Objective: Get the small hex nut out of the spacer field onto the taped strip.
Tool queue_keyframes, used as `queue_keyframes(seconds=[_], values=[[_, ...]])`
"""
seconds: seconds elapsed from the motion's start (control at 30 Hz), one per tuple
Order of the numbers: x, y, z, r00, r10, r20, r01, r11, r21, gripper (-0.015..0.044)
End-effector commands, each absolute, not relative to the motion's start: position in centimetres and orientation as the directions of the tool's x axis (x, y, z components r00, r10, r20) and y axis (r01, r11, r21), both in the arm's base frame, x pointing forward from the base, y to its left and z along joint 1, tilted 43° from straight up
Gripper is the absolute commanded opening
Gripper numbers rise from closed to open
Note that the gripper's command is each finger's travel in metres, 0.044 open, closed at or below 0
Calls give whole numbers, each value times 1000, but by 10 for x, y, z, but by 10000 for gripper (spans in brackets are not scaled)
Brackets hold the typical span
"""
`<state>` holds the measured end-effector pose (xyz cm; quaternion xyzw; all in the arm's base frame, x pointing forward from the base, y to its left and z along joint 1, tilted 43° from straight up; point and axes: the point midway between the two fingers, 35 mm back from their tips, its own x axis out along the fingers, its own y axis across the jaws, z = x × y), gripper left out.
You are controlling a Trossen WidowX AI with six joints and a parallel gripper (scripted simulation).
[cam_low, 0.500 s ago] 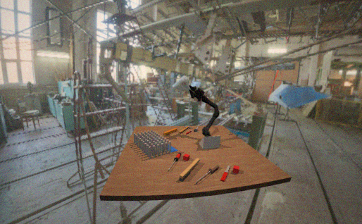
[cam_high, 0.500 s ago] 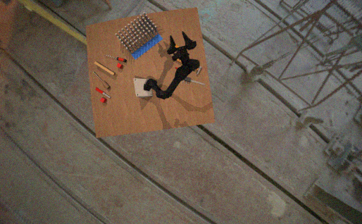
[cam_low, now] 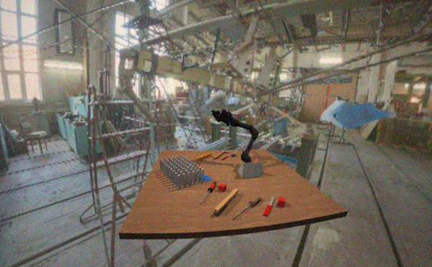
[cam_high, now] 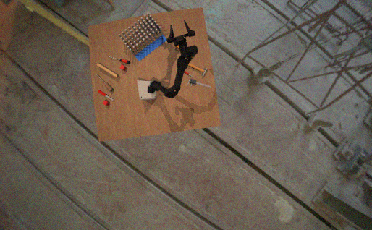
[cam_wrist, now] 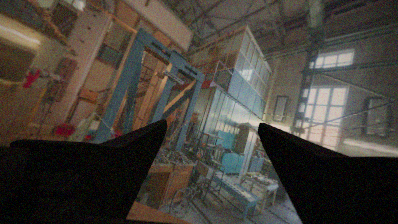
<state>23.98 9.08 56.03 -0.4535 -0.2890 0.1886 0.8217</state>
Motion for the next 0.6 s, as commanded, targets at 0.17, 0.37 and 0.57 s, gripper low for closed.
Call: queue_keyframes(seconds=[0.17,0.37,0.57], values=[[334,102,460,877,457,150,-237,683,-690,440],[363,115,390,909,416,7,-341,756,-559,440],[382,123,329,934,346,-94,-348,814,-466,440]])
